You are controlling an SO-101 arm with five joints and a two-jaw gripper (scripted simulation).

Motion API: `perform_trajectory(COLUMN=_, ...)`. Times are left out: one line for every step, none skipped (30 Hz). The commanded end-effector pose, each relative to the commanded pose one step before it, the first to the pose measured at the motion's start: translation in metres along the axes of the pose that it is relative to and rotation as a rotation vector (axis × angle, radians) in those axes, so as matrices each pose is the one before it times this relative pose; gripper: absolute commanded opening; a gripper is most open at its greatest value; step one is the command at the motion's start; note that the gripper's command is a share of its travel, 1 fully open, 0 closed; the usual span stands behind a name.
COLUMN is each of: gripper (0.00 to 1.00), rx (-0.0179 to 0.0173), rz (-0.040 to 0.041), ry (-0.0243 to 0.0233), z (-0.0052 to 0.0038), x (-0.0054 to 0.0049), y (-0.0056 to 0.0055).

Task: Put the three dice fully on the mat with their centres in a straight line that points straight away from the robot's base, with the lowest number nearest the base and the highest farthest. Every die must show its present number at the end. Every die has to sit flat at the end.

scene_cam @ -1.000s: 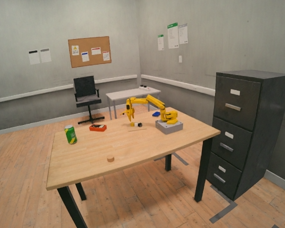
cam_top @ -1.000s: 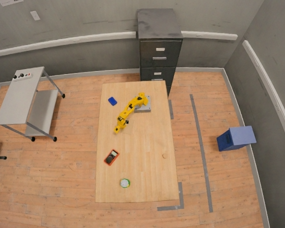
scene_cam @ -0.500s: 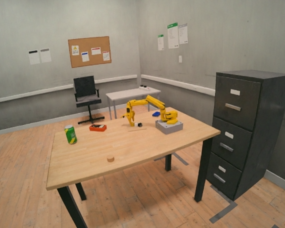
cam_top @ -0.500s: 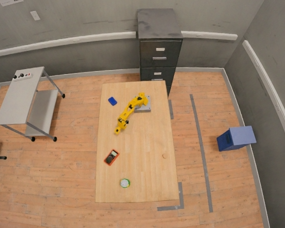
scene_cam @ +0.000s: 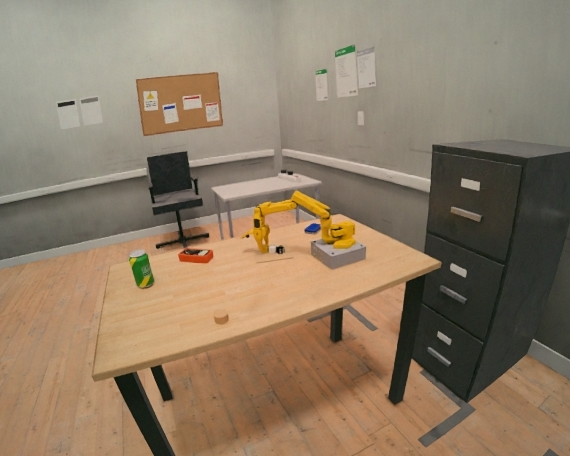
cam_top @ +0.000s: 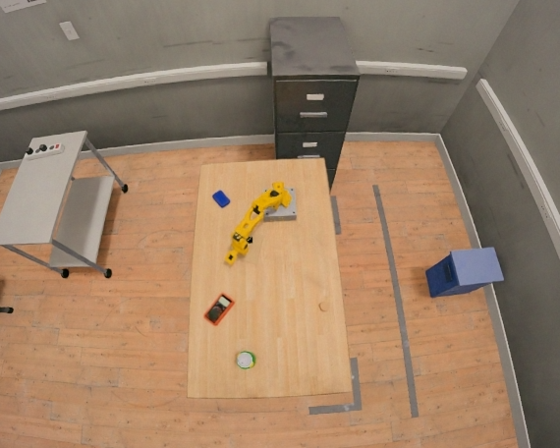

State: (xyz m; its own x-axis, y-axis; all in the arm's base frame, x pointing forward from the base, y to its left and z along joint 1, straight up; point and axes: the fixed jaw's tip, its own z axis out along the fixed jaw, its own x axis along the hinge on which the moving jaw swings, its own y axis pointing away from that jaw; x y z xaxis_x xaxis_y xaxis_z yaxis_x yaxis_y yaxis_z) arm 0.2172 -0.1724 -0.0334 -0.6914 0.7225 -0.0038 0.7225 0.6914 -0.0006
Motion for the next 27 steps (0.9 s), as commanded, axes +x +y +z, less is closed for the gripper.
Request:
perform_trajectory(gripper=0.31, rx=0.00212, rz=0.00103, ry=0.02718, z=0.007058, x=0.0052, y=0.00171)
perform_trajectory(gripper=0.31, rx=0.0, rz=0.0, ry=0.0, z=0.0, x=0.0, y=0.0)
perform_trajectory(gripper=0.31, rx=0.0, rz=0.0, ry=0.0, z=0.0, x=0.0, y=0.0)
perform_trajectory(gripper=0.31, rx=0.0, rz=0.0, ry=-0.00001, z=0.0, x=0.0, y=0.0)
perform_trajectory(gripper=0.31, rx=0.0, rz=0.0, ry=0.0, z=0.0, x=0.0, y=-0.00001)
perform_trajectory(gripper=0.31, rx=0.0, rz=0.0, ry=0.0, z=0.0, x=0.0, y=-0.00002)
perform_trajectory(gripper=0.31, rx=0.0, rz=0.0, ry=0.0, z=0.0, x=0.0, y=-0.00004)
perform_trajectory(gripper=0.31, rx=0.0, rz=0.0, ry=0.0, z=0.0, x=0.0, y=-0.00006)
perform_trajectory(gripper=0.31, rx=0.0, rz=0.0, ry=0.0, z=-0.000006, x=-0.00001, y=-0.00008)
perform_trajectory(gripper=0.31, rx=0.0, rz=0.0, ry=0.0, z=0.0, x=-0.00001, y=-0.00011)
perform_trajectory(gripper=0.31, rx=-0.00003, rz=0.0, ry=0.0, z=0.000001, x=0.0, y=-0.00014)
perform_trajectory(gripper=0.3, rx=0.0, rz=0.0, ry=0.0, z=0.0, x=-0.00001, y=-0.00017)
perform_trajectory(gripper=0.3, rx=-0.00003, rz=0.0, ry=0.0, z=0.0, x=-0.00001, y=-0.0002)
perform_trajectory(gripper=0.3, rx=-0.00003, rz=0.0, ry=0.0, z=-0.000005, x=-0.00001, y=-0.00023)
perform_trajectory(gripper=0.29, rx=0.0, rz=0.0, ry=-0.00003, z=0.000001, x=-0.00001, y=-0.00026)
perform_trajectory(gripper=0.29, rx=-0.00003, rz=0.0, ry=0.0, z=0.000001, x=-0.00001, y=-0.00029)
perform_trajectory(gripper=0.28, rx=-0.00003, rz=0.0, ry=0.0, z=-0.000005, x=-0.00001, y=-0.00032)
perform_trajectory(gripper=0.28, rx=-0.00003, rz=0.0, ry=0.0, z=0.000001, x=-0.00001, y=-0.00035)
perform_trajectory(gripper=0.28, rx=0.0, rz=0.0, ry=0.0, z=0.0, x=0.0, y=0.0)
perform_trajectory(gripper=0.28, rx=0.0, rz=0.0, ry=0.0, z=0.0, x=0.0, y=0.0)
perform_trajectory(gripper=0.27, rx=-0.00004, rz=0.0, ry=-0.00001, z=-0.000001, x=-0.00002, y=-0.00037)
perform_trajectory(gripper=0.26, rx=-0.00003, rz=0.0, ry=0.0, z=-0.000005, x=-0.00001, y=-0.0004)
perform_trajectory(gripper=0.25, rx=-0.00003, rz=0.0, ry=0.0, z=0.000001, x=-0.00001, y=-0.00041)
perform_trajectory(gripper=0.25, rx=-0.00003, rz=0.0, ry=-0.00003, z=-0.000005, x=-0.00001, y=-0.00043)
perform_trajectory(gripper=0.24, rx=-0.00003, rz=0.0, ry=0.0, z=0.000001, x=-0.00001, y=-0.00044)
perform_trajectory(gripper=0.23, rx=-0.00006, rz=0.0, ry=0.0, z=-0.000005, x=-0.00001, y=-0.00045)
perform_trajectory(gripper=0.22, rx=-0.00003, rz=0.0, ry=0.0, z=0.000001, x=-0.00001, y=-0.00046)
